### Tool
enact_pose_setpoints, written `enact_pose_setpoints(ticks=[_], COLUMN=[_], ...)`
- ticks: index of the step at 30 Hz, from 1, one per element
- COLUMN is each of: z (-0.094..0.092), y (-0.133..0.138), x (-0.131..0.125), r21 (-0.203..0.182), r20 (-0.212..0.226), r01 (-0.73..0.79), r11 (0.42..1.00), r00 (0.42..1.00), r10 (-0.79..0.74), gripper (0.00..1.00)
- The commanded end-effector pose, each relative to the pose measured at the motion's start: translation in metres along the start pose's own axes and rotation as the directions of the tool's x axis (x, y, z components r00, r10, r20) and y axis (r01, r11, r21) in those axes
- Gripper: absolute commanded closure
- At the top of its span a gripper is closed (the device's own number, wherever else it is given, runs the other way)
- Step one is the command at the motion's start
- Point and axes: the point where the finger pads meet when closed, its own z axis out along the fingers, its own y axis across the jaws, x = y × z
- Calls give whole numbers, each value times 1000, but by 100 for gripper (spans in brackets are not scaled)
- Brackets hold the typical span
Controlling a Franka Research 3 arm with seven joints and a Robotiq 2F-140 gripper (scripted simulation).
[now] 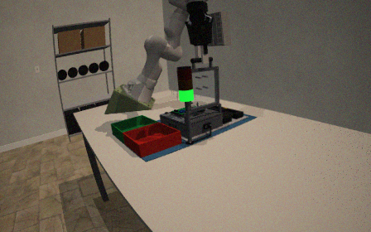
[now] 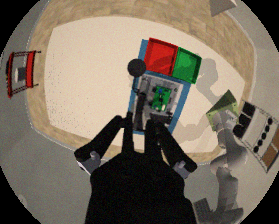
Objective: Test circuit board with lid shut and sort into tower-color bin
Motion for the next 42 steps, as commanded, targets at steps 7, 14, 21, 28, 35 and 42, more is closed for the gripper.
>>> enact_pose_setpoints(ticks=[7,14,21,28,35,42], z=[0,0,0,0,0,0], y=[0,0,0,0,0,0], x=[-1,-1,-1,-1,-1,-1], r21=[1,1,1,1,1,1], r20=[-1,-1,-1,-1,-1,-1], r01=[2,2,2,2,2,2], r11=[1000,1000,1000,1000,1000,1000], r00=[1000,1000,1000,1000,1000,1000], r10=[-2,-2,-2,-2,-2,-2], gripper=[100,100,100,100,100,100])
